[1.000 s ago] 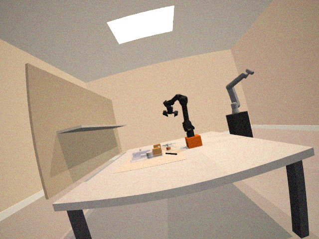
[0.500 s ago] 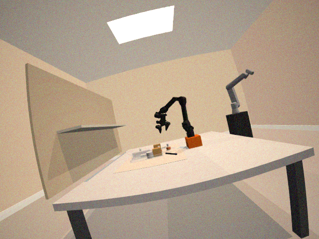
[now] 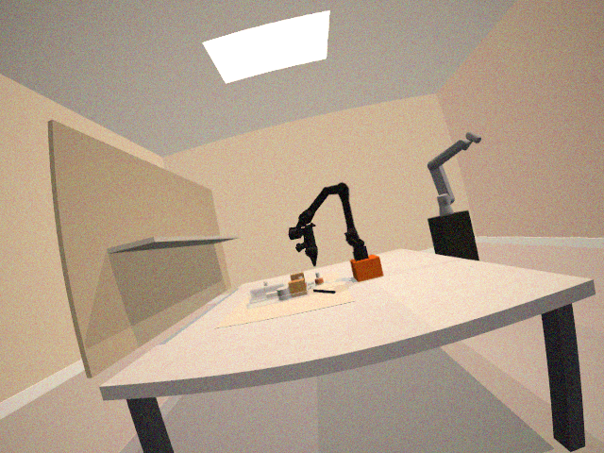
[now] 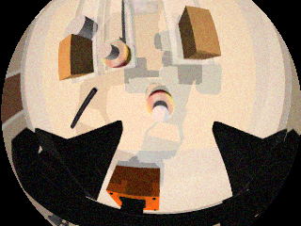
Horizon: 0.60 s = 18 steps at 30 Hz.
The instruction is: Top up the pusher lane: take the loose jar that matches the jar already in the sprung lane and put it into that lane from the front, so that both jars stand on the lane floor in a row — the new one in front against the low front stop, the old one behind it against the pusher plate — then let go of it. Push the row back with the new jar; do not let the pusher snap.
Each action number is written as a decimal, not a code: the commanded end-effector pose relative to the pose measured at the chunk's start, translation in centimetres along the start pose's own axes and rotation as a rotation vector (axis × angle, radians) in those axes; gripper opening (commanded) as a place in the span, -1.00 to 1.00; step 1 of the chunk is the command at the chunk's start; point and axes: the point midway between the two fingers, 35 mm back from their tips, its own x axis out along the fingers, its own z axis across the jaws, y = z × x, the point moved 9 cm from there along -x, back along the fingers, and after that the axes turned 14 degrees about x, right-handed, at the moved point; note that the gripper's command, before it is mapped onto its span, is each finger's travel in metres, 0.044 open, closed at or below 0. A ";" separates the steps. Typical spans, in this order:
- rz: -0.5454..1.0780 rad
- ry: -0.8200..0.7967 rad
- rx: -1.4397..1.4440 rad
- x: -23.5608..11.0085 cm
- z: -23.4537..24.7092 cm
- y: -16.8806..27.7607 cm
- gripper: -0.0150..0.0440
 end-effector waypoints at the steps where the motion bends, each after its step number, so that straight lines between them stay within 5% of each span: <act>1: 0.018 -0.008 -0.025 0.2 0.5 0.3 1.00; 5: 0.018 -0.008 -0.025 3.4 0.5 0.4 1.00; 18: 0.018 -0.008 -0.025 5.2 0.7 0.4 1.00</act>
